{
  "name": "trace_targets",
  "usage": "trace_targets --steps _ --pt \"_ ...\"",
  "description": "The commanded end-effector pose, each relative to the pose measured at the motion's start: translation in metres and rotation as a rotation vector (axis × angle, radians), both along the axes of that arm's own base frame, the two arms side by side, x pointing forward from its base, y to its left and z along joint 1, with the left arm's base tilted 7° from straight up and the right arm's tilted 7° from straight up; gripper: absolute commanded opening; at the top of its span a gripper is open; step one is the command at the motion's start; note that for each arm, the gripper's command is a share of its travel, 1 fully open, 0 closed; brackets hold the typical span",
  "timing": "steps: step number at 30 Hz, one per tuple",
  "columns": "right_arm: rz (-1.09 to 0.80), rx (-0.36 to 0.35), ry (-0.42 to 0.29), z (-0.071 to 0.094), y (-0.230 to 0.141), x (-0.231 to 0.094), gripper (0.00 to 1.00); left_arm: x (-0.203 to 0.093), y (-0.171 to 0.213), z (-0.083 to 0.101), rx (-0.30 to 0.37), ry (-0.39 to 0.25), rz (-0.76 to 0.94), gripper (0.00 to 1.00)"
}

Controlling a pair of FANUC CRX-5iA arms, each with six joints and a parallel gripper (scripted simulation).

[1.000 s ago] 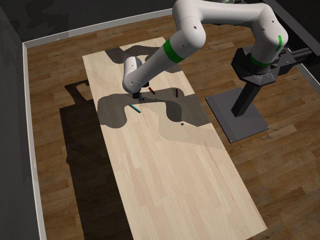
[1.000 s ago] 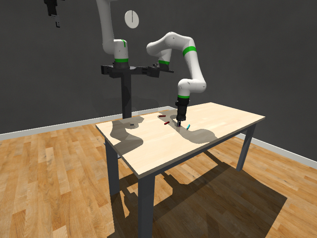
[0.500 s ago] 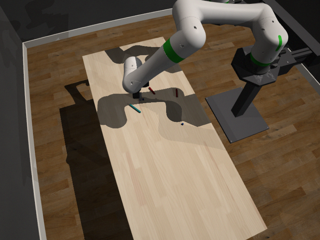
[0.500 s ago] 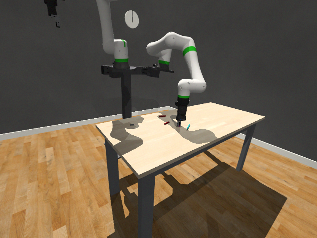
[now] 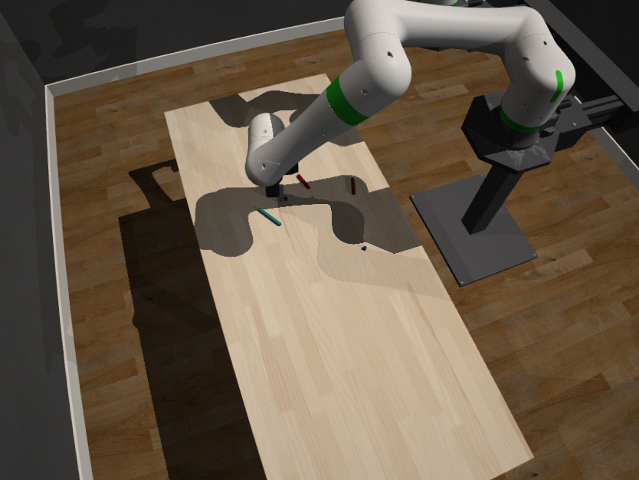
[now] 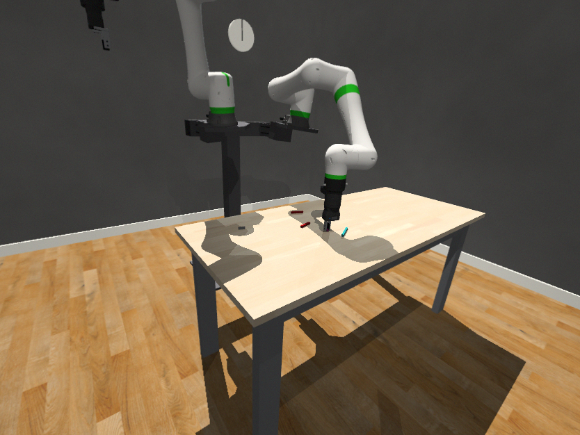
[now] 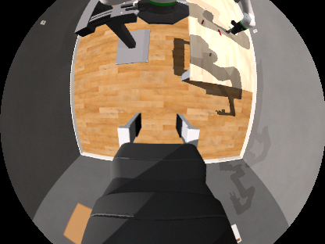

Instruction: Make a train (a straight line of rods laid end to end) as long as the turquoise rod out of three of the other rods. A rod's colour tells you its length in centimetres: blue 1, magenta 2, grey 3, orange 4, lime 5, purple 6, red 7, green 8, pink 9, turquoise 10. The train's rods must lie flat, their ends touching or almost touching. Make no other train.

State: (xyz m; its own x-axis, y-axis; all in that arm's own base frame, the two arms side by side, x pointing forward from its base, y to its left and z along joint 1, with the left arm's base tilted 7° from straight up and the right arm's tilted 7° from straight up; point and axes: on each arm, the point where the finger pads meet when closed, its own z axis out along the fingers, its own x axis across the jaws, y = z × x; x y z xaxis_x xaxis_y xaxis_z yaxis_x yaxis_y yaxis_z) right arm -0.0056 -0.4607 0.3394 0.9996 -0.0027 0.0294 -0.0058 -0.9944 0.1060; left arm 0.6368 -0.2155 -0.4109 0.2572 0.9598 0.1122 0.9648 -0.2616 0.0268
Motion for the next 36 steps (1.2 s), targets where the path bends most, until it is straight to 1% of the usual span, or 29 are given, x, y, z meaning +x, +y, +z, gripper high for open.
trace_targets --steps 1,18,19,21,22,24,25,27,28,32,33,36 --pt "0.000 -0.002 0.000 0.0010 -0.0002 -0.0002 1.00 0.0012 -0.0006 0.0014 -0.001 -0.002 0.000 0.24" --pt "0.000 -0.002 0.000 0.0010 -0.0002 -0.0002 1.00 0.0011 -0.0006 0.0014 -0.001 -0.002 0.000 0.24" --pt "0.000 -0.002 0.000 0.0010 -0.0002 -0.0002 1.00 0.0011 -0.0006 0.0014 -0.001 -0.002 0.000 0.30" --pt "0.000 -0.002 0.000 0.0010 -0.0002 -0.0002 1.00 0.0011 -0.0006 0.0014 -0.001 -0.002 0.000 0.30" --pt "0.000 -0.002 0.000 0.0010 -0.0002 -0.0002 1.00 0.0011 -0.0006 0.0014 -0.001 -0.002 0.000 0.36" --pt "0.000 -0.002 0.000 0.0010 -0.0002 -0.0002 1.00 0.0011 -0.0006 0.0014 -0.001 -0.002 0.000 0.36" --pt "0.000 -0.002 0.000 0.0010 -0.0002 -0.0002 1.00 0.0011 -0.0006 0.0014 -0.001 -0.002 0.000 0.42" --pt "0.000 -0.002 0.000 0.0010 -0.0002 -0.0002 1.00 0.0011 -0.0006 0.0014 -0.001 -0.002 0.000 0.42" --pt "0.000 -0.002 0.000 0.0010 -0.0002 -0.0002 1.00 0.0011 -0.0006 0.0014 -0.001 -0.002 0.000 0.48" --pt "0.000 -0.002 0.000 0.0010 -0.0002 -0.0002 1.00 0.0011 -0.0006 0.0014 -0.001 -0.002 0.000 0.48" --pt "0.000 -0.002 0.000 0.0010 -0.0002 -0.0002 1.00 0.0011 -0.0006 0.0014 -0.001 -0.002 0.000 0.54" --pt "0.000 -0.002 0.000 0.0010 -0.0002 -0.0002 1.00 0.0011 -0.0006 0.0014 -0.001 -0.002 0.000 0.54"
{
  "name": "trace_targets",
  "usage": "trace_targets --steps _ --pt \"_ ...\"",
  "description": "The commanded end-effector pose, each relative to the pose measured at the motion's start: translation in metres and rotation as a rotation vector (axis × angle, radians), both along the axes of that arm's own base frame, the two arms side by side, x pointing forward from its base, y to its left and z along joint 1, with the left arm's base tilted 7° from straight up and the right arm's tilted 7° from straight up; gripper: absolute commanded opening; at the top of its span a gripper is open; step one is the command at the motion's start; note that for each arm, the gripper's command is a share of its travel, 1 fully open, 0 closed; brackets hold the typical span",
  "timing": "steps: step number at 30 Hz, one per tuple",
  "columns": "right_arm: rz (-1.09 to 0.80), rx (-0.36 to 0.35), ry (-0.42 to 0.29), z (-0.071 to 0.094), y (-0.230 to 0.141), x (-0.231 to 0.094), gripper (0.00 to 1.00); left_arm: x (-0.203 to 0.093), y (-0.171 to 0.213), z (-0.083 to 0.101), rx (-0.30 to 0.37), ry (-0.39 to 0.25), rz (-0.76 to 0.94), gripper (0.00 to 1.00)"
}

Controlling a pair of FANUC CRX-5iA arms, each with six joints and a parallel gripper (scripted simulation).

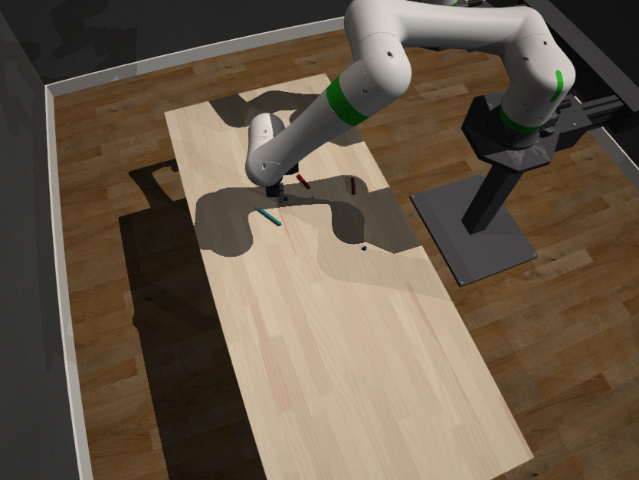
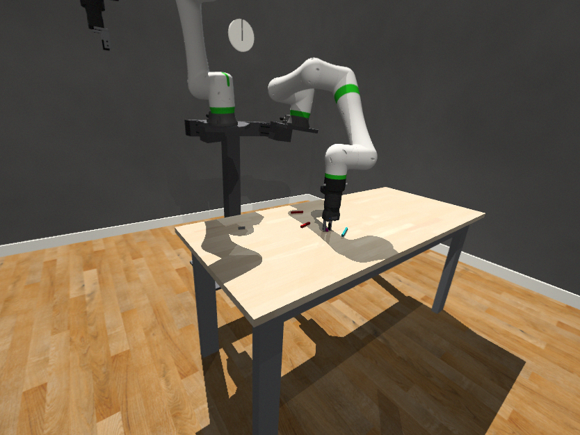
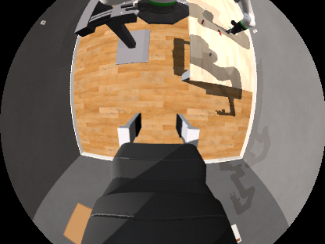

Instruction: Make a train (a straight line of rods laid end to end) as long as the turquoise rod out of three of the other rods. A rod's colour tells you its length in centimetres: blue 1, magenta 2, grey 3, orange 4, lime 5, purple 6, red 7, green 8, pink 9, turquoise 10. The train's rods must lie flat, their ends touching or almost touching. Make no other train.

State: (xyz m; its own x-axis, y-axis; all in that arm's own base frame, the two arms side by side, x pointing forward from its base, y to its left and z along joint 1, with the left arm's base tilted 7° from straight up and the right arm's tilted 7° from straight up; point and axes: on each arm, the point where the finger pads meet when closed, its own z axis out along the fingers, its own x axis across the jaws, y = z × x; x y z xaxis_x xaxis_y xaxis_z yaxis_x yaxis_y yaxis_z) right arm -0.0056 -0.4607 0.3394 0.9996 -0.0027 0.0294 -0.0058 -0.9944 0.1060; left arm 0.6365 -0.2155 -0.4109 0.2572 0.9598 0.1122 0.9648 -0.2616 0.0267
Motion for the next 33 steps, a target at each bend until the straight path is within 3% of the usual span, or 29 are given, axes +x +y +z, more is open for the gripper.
trace_targets --steps 1,14,28,33 --pt "0.000 -0.002 0.000 0.001 0.000 0.000 1.00 0.001 -0.001 0.001 -0.001 -0.002 0.000 0.54" --pt "0.000 -0.002 0.000 0.001 0.000 0.000 1.00 0.001 -0.001 0.009 -0.001 -0.002 0.000 0.54" --pt "0.000 -0.002 0.000 0.001 0.000 0.000 1.00 -0.003 -0.008 0.076 -0.001 -0.002 0.000 0.54" --pt "0.000 -0.002 0.000 0.001 0.000 0.000 1.00 -0.003 -0.009 0.085 -0.001 -0.002 0.000 0.54"
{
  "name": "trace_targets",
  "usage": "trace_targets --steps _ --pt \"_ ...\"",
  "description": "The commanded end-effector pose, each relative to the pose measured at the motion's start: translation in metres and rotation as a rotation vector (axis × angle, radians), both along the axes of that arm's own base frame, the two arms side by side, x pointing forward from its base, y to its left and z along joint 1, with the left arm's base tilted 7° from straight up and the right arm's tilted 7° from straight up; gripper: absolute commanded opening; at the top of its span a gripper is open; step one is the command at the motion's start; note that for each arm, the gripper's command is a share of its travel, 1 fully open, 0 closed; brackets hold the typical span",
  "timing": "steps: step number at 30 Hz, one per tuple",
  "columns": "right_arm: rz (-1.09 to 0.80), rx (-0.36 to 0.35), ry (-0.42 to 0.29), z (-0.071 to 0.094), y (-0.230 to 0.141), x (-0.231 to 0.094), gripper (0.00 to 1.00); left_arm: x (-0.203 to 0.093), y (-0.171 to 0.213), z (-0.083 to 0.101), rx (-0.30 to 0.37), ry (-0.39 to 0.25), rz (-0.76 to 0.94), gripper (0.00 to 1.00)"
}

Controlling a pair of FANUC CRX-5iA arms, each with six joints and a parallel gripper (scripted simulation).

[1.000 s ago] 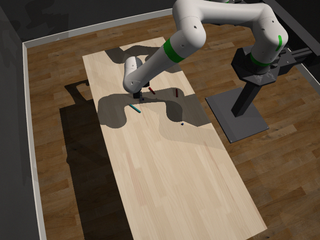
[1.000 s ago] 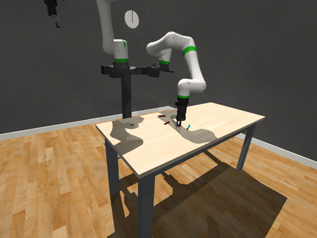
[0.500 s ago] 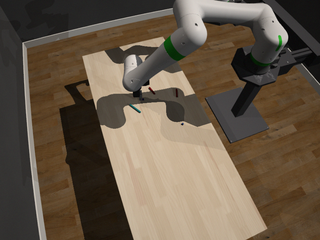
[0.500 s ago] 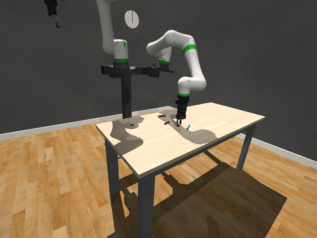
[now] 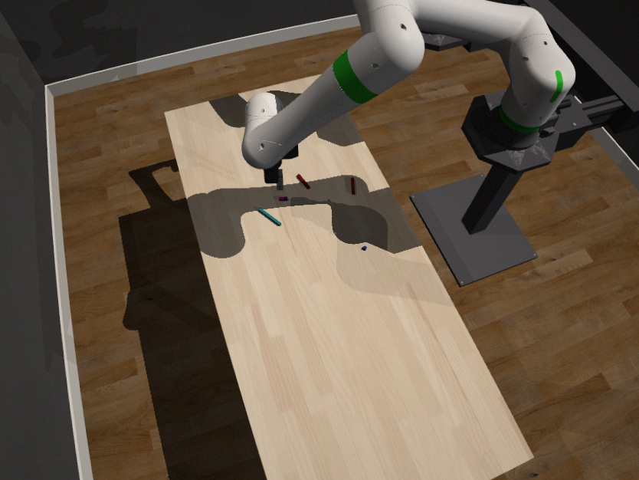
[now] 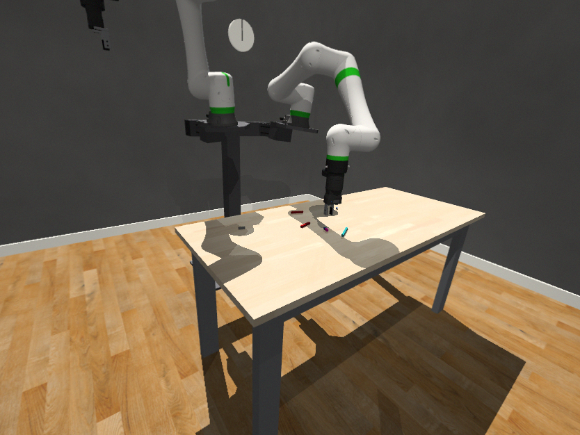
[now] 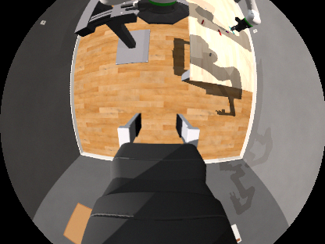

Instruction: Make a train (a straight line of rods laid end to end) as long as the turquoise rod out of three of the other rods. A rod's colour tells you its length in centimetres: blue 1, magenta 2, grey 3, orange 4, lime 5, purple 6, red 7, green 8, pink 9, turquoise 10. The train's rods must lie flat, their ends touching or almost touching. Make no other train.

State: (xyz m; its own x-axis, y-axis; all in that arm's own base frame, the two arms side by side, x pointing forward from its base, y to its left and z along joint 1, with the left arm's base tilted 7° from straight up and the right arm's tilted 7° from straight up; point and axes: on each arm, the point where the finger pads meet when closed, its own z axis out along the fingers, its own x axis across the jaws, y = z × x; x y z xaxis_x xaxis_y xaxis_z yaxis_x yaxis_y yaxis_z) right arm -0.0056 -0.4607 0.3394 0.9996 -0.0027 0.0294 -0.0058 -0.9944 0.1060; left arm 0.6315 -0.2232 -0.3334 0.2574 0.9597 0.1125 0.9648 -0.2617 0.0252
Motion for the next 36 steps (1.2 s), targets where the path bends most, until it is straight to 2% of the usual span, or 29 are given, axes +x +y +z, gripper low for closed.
trace_targets --steps 1,6,7,31,36 --pt "0.000 -0.002 0.000 0.0010 -0.0002 -0.0002 1.00 0.0015 -0.0017 0.0100 -0.002 -0.004 0.000 0.54" --pt "0.000 -0.002 0.000 0.0010 -0.0002 -0.0002 1.00 0.0013 -0.0021 0.0134 -0.002 -0.004 0.000 0.54" --pt "0.000 -0.002 0.000 0.0010 -0.0002 -0.0002 1.00 0.0013 -0.0021 0.0134 -0.002 -0.004 0.000 1.00" --pt "0.000 -0.002 0.000 0.0010 -0.0002 -0.0002 1.00 0.0008 -0.0023 0.0132 -0.002 -0.004 0.007 1.00" --pt "0.000 -0.002 0.000 0.0010 -0.0002 -0.0002 1.00 -0.0057 -0.0061 0.0106 -0.007 -0.015 0.114 1.00"
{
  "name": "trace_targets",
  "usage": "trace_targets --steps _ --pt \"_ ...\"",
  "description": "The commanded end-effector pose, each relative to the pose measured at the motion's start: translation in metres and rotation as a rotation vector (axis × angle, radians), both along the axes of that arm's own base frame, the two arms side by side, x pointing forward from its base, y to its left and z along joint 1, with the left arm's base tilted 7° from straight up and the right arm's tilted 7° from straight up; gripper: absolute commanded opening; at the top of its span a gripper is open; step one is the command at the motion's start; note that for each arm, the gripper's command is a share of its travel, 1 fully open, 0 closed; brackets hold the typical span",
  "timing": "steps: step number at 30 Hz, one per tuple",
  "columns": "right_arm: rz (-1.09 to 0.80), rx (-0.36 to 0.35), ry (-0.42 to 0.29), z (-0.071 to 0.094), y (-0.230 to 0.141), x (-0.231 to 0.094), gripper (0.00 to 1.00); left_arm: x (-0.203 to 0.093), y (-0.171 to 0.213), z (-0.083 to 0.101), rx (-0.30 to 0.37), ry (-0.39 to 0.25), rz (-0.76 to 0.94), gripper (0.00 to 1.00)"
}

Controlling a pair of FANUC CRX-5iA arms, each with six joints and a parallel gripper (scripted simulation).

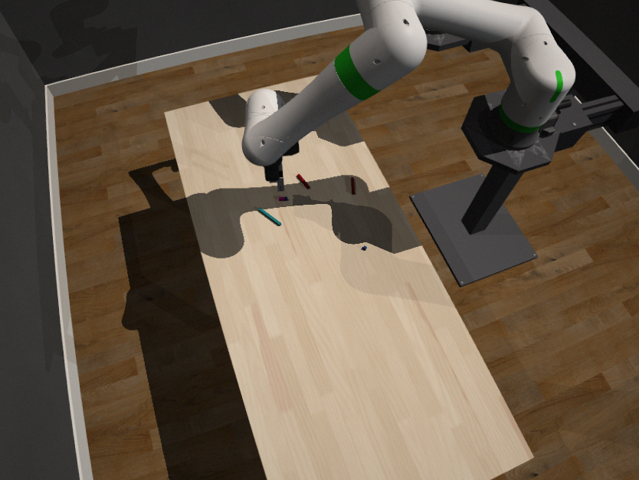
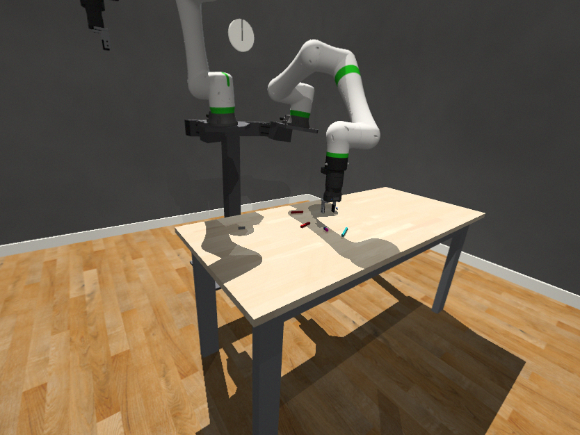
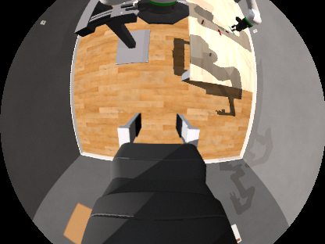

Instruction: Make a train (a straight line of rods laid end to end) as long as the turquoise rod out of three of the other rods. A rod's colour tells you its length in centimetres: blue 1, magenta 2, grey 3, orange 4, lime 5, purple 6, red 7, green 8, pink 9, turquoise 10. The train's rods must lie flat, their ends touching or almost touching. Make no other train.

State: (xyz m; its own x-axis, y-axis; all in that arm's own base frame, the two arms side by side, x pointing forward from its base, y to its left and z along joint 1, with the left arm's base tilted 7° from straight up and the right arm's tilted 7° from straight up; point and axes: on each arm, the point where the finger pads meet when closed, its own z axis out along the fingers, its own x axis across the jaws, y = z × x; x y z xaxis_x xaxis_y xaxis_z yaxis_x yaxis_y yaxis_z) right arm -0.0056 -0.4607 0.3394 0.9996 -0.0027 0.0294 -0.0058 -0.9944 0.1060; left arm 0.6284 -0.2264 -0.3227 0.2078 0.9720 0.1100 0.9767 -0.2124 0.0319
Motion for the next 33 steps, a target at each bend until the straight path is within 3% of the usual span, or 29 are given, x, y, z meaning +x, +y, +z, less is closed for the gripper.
trace_targets --steps 1,33 --pt "0.000 -0.002 0.000 0.001 0.000 0.000 1.00 -0.005 -0.004 -0.001 -0.005 -0.014 0.104 1.00" --pt "0.000 -0.002 0.000 0.001 0.000 0.000 1.00 -0.060 -0.038 -0.023 -0.066 -0.128 1.207 1.00"
